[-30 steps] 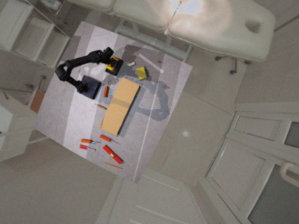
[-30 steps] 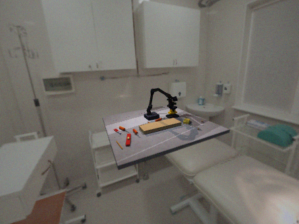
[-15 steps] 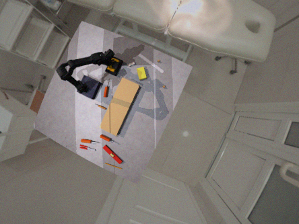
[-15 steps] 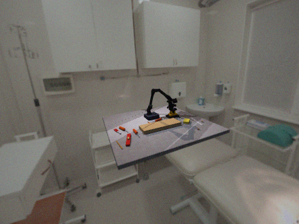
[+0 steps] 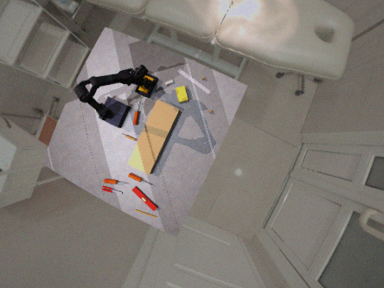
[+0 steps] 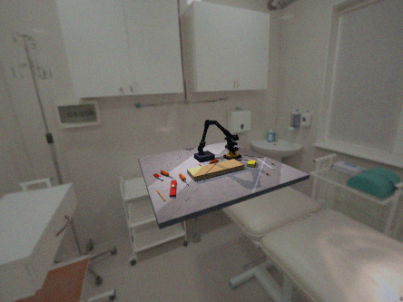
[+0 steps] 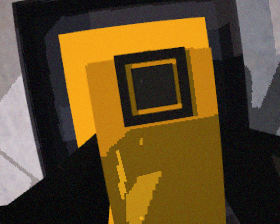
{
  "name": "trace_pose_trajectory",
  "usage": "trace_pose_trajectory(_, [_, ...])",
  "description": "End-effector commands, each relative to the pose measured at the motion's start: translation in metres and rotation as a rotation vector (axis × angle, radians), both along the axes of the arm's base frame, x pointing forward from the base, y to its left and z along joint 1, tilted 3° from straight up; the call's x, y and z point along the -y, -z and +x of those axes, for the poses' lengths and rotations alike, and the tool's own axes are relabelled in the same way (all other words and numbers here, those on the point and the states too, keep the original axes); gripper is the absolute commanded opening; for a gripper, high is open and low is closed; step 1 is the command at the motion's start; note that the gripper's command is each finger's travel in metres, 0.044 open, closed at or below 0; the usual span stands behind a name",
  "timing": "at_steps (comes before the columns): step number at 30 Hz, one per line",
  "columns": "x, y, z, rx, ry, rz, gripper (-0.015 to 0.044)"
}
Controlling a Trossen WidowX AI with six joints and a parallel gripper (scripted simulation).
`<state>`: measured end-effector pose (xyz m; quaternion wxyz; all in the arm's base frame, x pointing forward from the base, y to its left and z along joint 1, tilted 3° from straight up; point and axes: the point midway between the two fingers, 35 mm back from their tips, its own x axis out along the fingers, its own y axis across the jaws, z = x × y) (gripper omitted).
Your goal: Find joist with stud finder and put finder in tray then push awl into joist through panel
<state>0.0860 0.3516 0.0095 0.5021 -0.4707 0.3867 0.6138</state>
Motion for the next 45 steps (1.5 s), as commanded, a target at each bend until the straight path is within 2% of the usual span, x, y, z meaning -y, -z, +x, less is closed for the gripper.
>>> trace_pose_trajectory(1, [0.001, 0.006, -0.001, -0.003, 0.004, 0.001, 0.0000])
trace_pose_trajectory(4, [0.001, 0.006, -0.001, -0.003, 0.004, 0.001, 0.0000])
trace_pose_trajectory(16, [0.001, 0.004, 0.000, -0.001, 0.000, -0.003, 0.0315])
trace_pose_trajectory(21, [-0.004, -0.033, 0.001, -0.001, 0.000, -0.002, 0.0440])
trace_pose_trajectory(25, [-0.001, -0.089, 0.000, -0.001, 0.000, -0.002, 0.0440])
trace_pose_trajectory(28, [-0.001, -0.092, 0.000, -0.001, 0.000, -0.002, 0.0440])
trace_pose_trajectory(29, [-0.003, -0.078, 0.004, 0.003, 0.009, 0.007, 0.0440])
trace_pose_trajectory(31, [0.009, -0.076, 0.026, 0.006, 0.083, -0.009, 0.0440])
trace_pose_trajectory(38, [0.091, -0.062, 0.122, 0.005, 0.466, -0.095, 0.0440])
trace_pose_trajectory(45, [0.198, -0.049, 0.176, -0.022, 0.854, -0.185, 0.0440])
